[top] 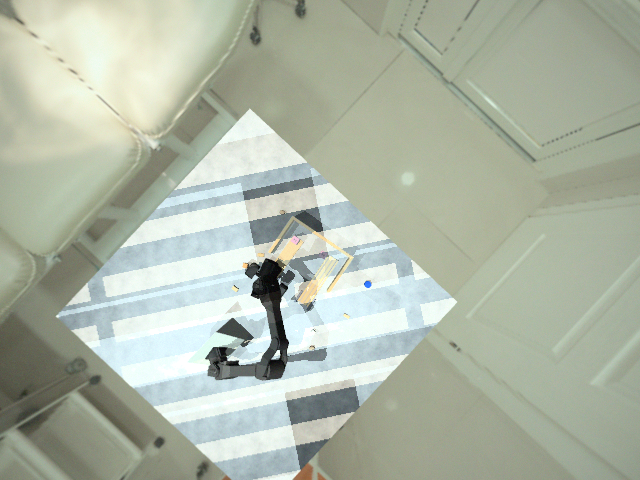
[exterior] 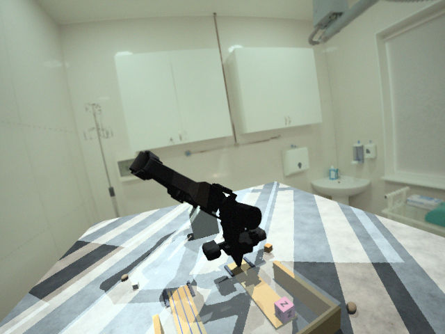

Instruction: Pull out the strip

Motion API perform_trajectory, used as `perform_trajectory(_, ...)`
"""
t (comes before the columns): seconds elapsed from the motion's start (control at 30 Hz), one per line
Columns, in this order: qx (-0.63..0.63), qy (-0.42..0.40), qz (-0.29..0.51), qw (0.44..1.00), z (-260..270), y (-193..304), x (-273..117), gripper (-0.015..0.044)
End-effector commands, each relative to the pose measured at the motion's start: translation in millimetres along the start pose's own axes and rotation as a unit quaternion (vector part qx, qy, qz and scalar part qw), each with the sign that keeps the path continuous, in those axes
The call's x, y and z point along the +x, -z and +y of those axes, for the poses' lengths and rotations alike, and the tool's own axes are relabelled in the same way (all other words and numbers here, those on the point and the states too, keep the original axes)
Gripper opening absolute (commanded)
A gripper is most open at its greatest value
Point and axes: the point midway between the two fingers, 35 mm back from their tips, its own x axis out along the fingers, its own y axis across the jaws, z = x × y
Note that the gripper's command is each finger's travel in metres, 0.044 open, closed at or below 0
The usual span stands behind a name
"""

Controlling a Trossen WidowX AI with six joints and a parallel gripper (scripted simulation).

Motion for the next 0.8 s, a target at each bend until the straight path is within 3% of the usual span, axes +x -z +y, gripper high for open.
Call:
perform_trajectory(0.0,-0.004,0.002,0.007,1.000,0.5,13.2,2.8,0.0000)
perform_trajectory(0.77,-0.005,0.002,0.007,1.000,-0.5,47.5,3.9,0.0000)
